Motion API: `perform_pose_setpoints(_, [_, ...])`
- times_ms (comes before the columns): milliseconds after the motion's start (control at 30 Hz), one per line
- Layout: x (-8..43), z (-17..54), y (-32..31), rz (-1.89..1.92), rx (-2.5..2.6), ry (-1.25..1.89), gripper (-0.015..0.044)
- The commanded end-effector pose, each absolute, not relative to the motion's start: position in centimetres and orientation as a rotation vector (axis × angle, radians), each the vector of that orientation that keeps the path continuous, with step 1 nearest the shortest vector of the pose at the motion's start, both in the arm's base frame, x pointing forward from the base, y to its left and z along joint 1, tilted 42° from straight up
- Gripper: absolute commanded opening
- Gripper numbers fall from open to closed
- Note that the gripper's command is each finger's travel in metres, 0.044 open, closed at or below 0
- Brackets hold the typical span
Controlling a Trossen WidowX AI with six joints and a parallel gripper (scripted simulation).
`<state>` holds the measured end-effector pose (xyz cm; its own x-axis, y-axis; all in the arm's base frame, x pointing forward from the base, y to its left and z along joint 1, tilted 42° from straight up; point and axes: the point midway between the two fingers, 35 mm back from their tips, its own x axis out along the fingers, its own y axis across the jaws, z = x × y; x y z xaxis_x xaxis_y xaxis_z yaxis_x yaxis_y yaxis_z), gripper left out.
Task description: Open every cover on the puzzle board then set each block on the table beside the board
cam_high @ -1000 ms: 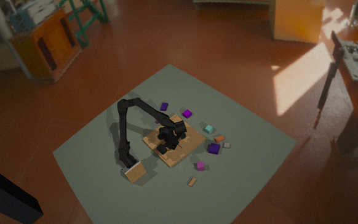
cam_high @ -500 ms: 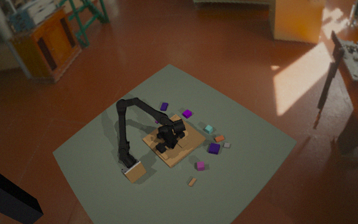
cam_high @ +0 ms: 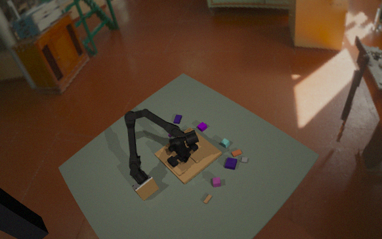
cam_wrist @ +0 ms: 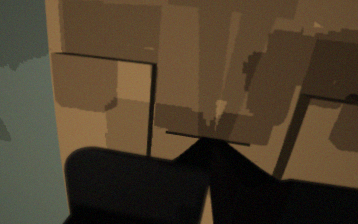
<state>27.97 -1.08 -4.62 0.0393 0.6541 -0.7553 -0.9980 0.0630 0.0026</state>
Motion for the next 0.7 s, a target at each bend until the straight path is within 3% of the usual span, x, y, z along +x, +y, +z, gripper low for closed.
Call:
perform_pose_setpoints(0, [28.1, -4.3, -0.6, 1.406, -0.634, 0.679, 0.0])
perform_pose_setpoints(667, [28.2, -3.0, 0.9, 1.406, -0.634, 0.678, 0.0])
